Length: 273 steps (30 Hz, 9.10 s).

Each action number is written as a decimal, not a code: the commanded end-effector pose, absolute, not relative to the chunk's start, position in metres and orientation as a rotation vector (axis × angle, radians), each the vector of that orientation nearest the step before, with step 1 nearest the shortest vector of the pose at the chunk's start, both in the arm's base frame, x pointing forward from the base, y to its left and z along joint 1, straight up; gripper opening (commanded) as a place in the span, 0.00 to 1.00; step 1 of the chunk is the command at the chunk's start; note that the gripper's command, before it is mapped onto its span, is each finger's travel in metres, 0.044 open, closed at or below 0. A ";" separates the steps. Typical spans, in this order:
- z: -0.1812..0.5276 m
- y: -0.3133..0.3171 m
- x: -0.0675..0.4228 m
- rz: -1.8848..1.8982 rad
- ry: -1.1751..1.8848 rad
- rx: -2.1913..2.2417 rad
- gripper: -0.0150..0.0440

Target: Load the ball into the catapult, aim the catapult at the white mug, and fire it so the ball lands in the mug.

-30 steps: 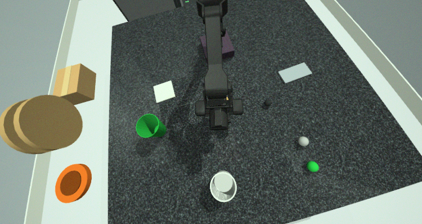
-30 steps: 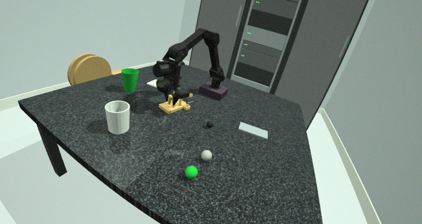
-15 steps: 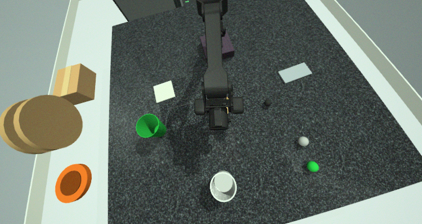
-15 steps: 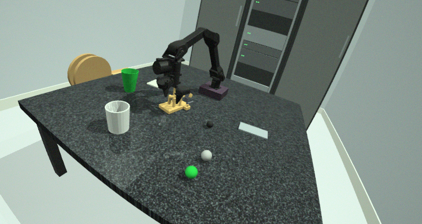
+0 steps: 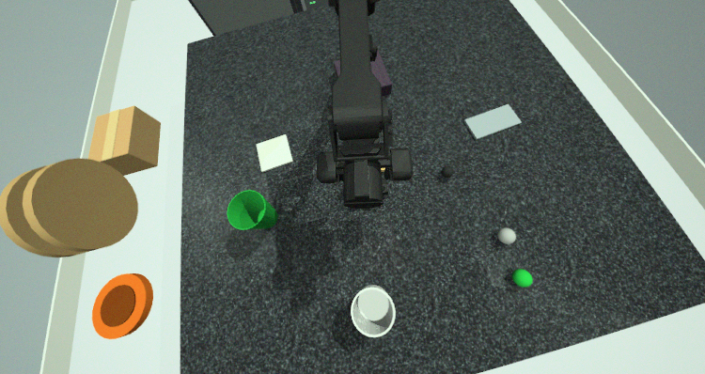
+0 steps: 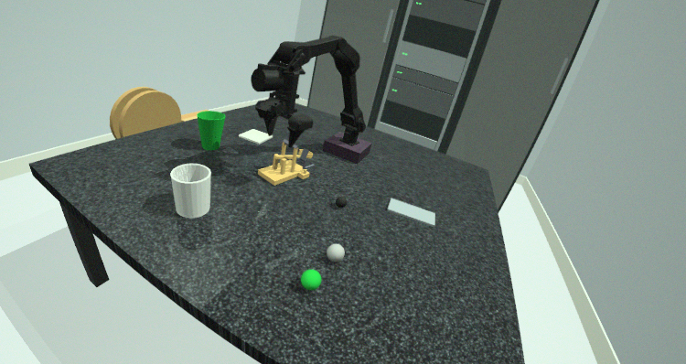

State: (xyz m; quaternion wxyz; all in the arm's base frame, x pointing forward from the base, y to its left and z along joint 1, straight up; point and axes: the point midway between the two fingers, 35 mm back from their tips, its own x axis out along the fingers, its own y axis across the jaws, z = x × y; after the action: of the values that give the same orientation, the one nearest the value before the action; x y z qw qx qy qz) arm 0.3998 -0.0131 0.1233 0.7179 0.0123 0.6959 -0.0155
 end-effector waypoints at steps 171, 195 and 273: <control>0.048 -0.012 0.400 -0.025 1.536 0.023 1.00; 0.033 -0.013 0.400 -0.031 1.534 0.024 0.51; 0.124 -0.012 0.402 -0.030 1.531 0.023 1.00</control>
State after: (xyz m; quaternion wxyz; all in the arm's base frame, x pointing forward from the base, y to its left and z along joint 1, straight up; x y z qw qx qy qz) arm 0.4028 -0.0124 0.1350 0.7303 0.0104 0.6829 -0.0136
